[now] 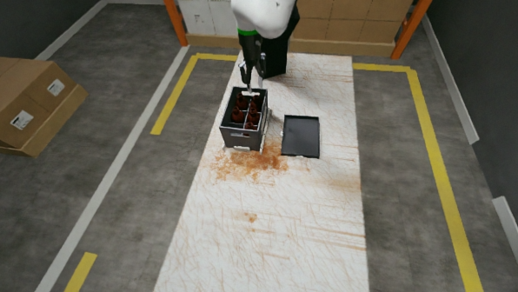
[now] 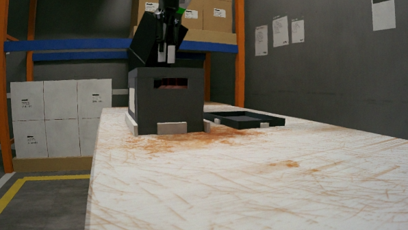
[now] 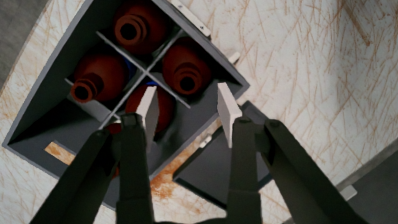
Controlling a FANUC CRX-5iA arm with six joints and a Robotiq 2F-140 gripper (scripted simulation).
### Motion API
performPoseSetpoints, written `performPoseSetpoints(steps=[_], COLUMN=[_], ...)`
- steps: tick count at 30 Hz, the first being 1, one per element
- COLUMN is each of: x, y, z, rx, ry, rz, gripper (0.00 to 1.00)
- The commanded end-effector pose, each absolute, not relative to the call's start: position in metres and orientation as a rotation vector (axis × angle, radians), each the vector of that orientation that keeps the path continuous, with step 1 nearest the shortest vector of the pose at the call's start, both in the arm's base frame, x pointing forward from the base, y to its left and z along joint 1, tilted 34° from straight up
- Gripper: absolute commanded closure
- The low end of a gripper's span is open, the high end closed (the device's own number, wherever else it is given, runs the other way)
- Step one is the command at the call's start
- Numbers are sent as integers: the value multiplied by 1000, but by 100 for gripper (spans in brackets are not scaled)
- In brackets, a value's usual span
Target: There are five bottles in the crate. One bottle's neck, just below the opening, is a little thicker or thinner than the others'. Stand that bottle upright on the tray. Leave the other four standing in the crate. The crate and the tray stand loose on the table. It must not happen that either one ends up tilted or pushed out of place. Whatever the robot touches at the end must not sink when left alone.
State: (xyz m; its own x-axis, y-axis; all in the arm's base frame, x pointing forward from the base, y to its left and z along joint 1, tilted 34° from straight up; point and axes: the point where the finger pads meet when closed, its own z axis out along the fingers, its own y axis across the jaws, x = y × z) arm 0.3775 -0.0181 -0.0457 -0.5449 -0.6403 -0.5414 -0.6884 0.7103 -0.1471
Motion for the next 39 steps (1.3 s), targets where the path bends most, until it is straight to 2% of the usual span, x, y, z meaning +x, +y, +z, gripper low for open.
performPoseSetpoints(steps=[1, 39], x=[379, 390], y=[-17, -10], z=[-48, -66], rx=[-1009, -1009], ry=[2341, 2341], rz=[110, 110], gripper=[56, 56])
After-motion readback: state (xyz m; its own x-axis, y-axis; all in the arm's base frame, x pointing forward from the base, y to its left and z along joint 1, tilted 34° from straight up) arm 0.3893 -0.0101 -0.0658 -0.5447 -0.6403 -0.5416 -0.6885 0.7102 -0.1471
